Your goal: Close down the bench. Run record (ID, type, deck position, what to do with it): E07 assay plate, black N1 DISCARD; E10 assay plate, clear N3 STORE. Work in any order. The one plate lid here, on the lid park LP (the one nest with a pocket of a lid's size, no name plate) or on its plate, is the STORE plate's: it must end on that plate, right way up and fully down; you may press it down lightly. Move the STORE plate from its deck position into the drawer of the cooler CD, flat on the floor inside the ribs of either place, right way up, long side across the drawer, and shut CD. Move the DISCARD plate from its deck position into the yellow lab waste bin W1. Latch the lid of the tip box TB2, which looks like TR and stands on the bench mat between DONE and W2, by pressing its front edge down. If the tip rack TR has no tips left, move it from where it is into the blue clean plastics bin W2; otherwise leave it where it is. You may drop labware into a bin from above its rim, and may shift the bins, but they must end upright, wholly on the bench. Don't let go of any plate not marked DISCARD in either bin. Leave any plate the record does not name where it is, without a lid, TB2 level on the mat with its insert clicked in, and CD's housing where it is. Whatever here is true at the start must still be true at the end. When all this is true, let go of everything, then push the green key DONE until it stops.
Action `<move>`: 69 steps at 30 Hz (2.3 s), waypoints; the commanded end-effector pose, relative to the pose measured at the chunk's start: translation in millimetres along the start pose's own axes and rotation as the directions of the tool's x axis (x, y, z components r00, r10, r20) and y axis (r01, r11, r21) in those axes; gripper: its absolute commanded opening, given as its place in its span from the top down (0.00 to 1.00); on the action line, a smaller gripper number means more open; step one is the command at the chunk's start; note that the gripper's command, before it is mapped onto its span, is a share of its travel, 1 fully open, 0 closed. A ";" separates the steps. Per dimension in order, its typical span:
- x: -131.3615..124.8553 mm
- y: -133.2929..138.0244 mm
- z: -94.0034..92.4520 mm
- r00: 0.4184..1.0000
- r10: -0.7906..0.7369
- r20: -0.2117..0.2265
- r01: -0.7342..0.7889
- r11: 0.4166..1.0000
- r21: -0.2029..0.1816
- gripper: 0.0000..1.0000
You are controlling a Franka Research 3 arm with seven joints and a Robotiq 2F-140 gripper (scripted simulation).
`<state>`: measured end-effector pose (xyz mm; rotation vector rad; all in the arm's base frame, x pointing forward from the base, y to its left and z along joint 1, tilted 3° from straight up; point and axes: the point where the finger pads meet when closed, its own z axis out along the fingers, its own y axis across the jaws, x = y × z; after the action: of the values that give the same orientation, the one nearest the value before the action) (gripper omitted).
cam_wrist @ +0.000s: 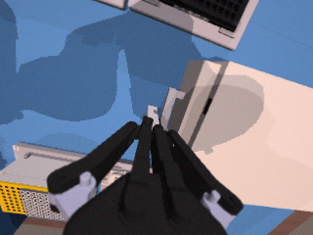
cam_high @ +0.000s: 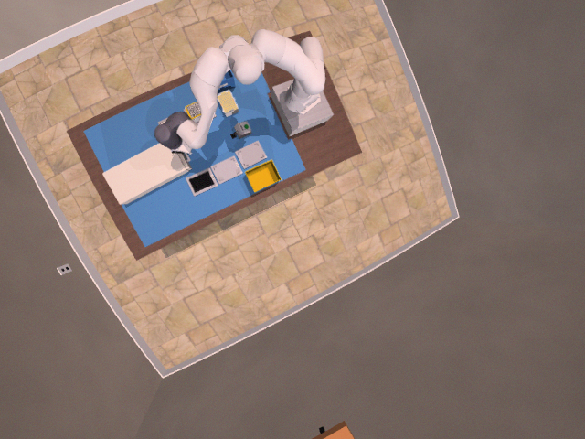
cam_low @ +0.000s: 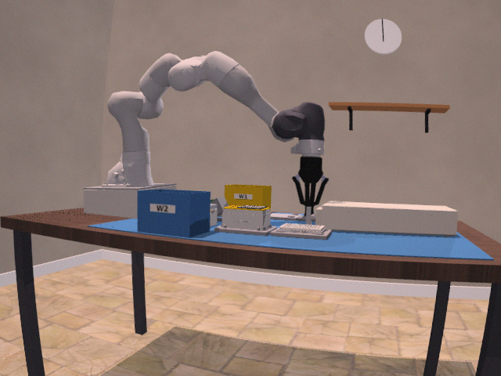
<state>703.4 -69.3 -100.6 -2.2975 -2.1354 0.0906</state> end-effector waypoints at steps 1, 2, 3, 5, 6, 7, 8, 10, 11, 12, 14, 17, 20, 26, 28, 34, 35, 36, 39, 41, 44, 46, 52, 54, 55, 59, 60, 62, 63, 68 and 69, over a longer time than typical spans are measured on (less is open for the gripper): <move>1.6 3.3 -2.4 1.000 -0.011 -0.001 0.011 1.000 -0.006 1.00; 1.6 3.3 -2.4 1.000 -0.011 -0.001 0.011 1.000 -0.006 1.00; 1.6 3.3 -2.4 1.000 -0.011 -0.001 0.011 1.000 -0.006 1.00; 1.6 3.3 -2.4 1.000 -0.011 -0.001 0.011 1.000 -0.006 1.00; 1.6 3.3 -2.4 1.000 -0.011 -0.001 0.011 1.000 -0.006 1.00; 1.6 3.3 -2.4 1.000 -0.011 -0.001 0.011 1.000 -0.006 1.00; 1.6 3.3 -2.4 1.000 -0.011 -0.001 0.011 1.000 -0.006 1.00; 1.6 3.3 -2.4 1.000 -0.011 -0.001 0.011 1.000 -0.006 1.00; 1.6 3.3 -2.4 1.000 -0.011 -0.001 0.011 1.000 -0.006 1.00; 1.6 3.3 -2.4 1.000 -0.011 -0.001 0.011 1.000 -0.006 1.00; 1.6 3.3 -2.4 1.000 -0.011 -0.001 0.011 1.000 -0.006 1.00; 1.6 3.3 -2.4 1.000 -0.011 -0.001 0.011 1.000 -0.006 1.00; 1.6 3.3 -2.4 1.000 -0.011 -0.001 0.011 1.000 -0.006 1.00; 1.6 3.3 -2.4 1.000 -0.011 -0.001 0.011 1.000 -0.006 1.00; 1.6 3.3 -2.4 1.000 -0.011 -0.001 0.011 1.000 -0.006 1.00; 1.6 3.3 -2.4 1.000 -0.011 -0.001 0.011 1.000 -0.006 1.00; 1.6 3.3 -2.4 1.000 -0.011 -0.001 0.011 1.000 -0.006 1.00; 1.6 3.3 -2.4 1.000 -0.011 -0.001 0.011 1.000 -0.006 1.00; 1.6 3.3 -2.4 1.000 -0.011 -0.001 0.011 1.000 -0.006 1.00; 1.6 3.3 -2.4 1.000 -0.011 -0.001 0.011 1.000 -0.006 1.00; 1.6 2.0 -2.4 1.000 -0.011 -0.001 0.011 1.000 -0.006 1.00; 1.5 -0.7 -2.4 1.000 -0.011 -0.001 0.011 1.000 -0.006 1.00; 1.4 -8.7 -2.4 1.000 -0.011 -0.001 0.011 1.000 -0.006 1.00; 1.4 -8.7 -2.4 1.000 -0.011 -0.001 0.011 1.000 -0.006 1.00; 1.4 -10.0 -2.3 1.000 -0.011 -0.001 0.011 1.000 -0.006 1.00; 1.4 -15.3 -2.3 1.000 -0.011 -0.001 0.011 1.000 -0.006 1.00; 1.4 -16.7 -2.3 1.000 -0.011 -0.001 0.011 1.000 -0.006 1.00; 1.3 -19.3 -2.3 1.000 -0.011 -0.001 0.011 1.000 -0.006 1.00; 1.3 -20.7 -2.3 1.000 -0.011 -0.001 0.011 1.000 -0.006 1.00; 1.2 -27.3 -2.2 1.000 -0.011 -0.001 0.011 1.000 -0.006 1.00; 1.2 -28.7 -2.2 1.000 -0.011 -0.001 0.011 1.000 -0.006 1.00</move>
<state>675.6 -64.0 -98.0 -2.2696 -2.1600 0.0935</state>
